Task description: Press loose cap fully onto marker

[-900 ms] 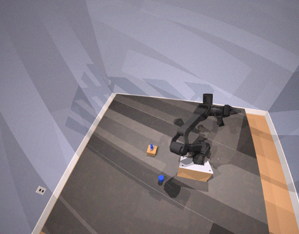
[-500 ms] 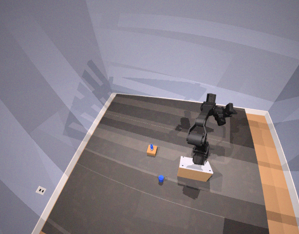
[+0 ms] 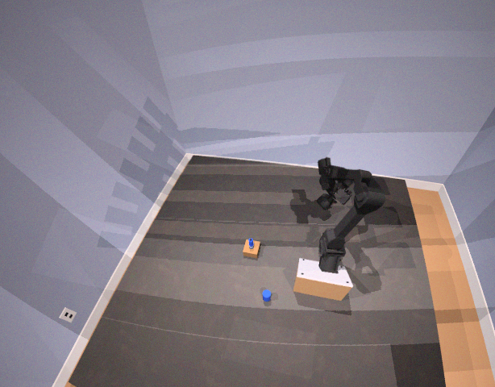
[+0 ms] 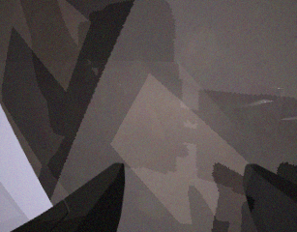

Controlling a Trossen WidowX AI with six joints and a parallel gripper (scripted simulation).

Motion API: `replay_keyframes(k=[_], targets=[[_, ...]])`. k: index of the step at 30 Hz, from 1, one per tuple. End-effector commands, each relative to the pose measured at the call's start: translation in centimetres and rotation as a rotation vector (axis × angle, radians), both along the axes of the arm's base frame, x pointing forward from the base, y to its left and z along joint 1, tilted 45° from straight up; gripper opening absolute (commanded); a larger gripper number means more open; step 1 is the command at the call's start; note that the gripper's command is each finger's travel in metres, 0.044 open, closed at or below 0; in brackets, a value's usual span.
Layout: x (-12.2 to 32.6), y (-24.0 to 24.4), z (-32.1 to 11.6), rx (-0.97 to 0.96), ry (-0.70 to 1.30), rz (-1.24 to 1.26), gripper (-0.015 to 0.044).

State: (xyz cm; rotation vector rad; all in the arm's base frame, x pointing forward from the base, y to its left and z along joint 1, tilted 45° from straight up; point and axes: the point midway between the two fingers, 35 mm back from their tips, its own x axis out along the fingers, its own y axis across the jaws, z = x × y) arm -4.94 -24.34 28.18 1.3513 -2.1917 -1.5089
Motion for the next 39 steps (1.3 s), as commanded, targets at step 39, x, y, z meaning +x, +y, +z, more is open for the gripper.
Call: replay_keyframes(k=[39], targets=[[32.9, 28.6, -27.2, 1.119, 1.614, 1.732, 0.0252]])
